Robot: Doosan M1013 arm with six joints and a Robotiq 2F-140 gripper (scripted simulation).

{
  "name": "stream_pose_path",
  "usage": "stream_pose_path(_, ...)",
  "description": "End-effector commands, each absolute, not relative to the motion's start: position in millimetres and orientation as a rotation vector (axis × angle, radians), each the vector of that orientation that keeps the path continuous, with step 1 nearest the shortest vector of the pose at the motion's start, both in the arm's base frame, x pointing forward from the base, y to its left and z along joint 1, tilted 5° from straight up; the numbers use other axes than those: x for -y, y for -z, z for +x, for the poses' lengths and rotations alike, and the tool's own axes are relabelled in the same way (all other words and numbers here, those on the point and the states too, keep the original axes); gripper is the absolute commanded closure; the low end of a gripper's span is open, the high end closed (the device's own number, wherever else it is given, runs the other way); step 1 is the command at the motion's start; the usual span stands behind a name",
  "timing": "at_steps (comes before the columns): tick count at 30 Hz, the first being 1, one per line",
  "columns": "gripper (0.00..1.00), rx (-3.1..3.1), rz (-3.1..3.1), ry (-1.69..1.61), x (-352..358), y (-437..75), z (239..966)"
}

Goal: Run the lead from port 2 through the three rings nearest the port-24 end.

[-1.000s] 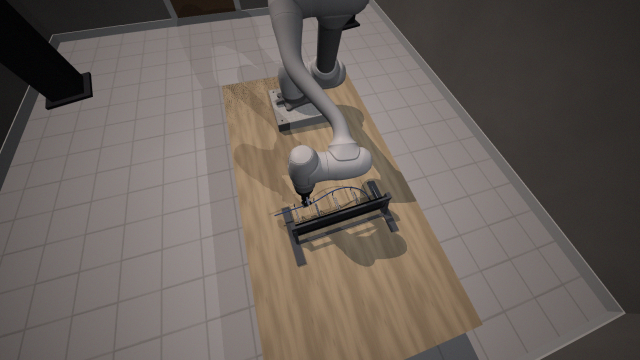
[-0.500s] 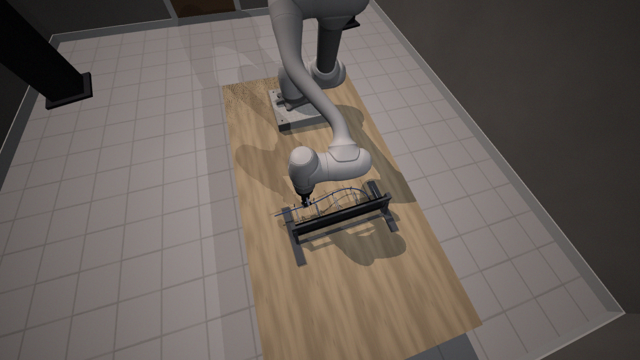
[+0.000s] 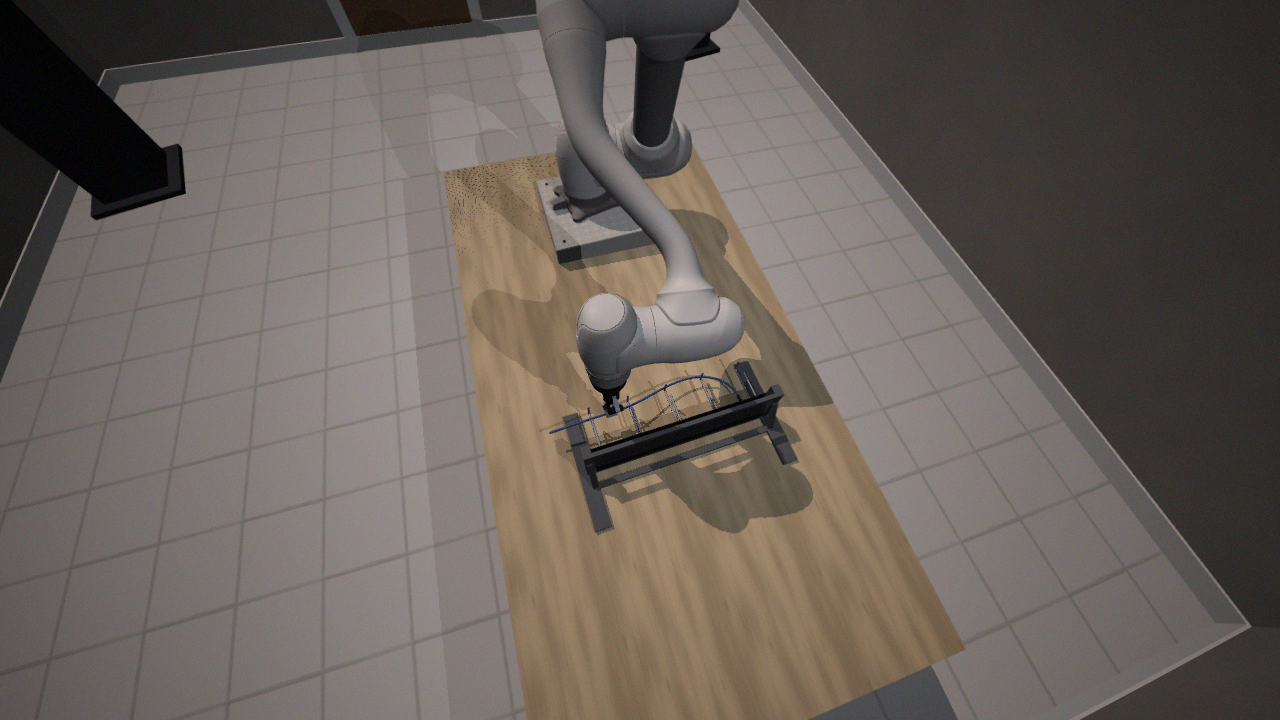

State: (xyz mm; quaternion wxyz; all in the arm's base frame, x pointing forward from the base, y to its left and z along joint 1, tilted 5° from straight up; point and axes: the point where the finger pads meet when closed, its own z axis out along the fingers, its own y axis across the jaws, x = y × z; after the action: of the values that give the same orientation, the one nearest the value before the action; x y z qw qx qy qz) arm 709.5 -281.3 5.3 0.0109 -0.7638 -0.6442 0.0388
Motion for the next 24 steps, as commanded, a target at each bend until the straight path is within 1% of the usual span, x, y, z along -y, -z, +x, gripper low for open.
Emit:
stream_pose_path(1, 1.0, 2.01, -2.383, -0.121, 282, -5, 712)
stream_pose_path(24, 1.0, 2.01, -2.383, -0.121, 287, -4, 740)
